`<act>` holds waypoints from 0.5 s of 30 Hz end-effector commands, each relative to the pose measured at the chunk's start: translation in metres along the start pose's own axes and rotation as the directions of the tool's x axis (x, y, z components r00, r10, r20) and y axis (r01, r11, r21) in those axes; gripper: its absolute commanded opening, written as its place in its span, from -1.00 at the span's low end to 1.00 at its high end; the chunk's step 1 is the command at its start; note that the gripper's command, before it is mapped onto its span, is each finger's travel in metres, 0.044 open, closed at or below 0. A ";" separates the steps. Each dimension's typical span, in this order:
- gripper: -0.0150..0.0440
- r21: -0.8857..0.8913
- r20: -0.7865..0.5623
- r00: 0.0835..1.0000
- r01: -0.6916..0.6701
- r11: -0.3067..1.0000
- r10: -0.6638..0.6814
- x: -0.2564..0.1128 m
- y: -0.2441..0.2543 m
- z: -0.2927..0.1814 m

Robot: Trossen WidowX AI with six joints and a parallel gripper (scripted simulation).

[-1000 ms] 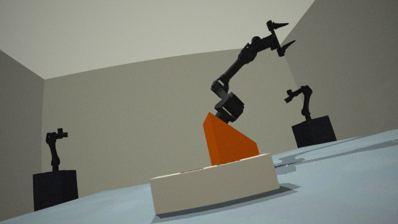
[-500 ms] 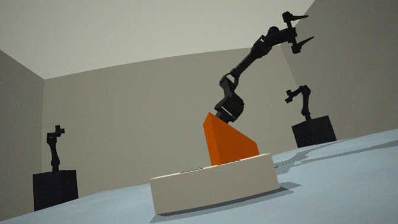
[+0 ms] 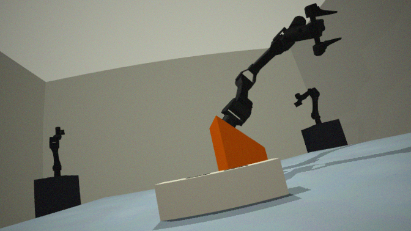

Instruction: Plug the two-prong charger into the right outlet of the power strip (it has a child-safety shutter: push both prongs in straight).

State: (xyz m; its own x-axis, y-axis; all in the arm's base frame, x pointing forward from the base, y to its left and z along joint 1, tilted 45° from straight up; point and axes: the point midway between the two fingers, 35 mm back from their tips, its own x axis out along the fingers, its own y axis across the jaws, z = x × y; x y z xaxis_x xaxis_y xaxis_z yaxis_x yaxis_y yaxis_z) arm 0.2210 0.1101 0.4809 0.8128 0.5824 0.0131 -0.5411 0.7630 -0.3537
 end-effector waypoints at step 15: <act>1.00 0.299 -0.330 0.933 -0.039 0.954 0.141 0.070 -0.004 -0.143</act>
State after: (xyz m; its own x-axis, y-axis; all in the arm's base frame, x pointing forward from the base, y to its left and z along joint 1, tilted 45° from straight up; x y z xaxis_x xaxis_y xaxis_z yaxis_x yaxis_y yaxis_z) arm 0.2967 0.1121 0.3807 0.7772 0.5673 -0.2721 -0.6135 0.7793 -0.1276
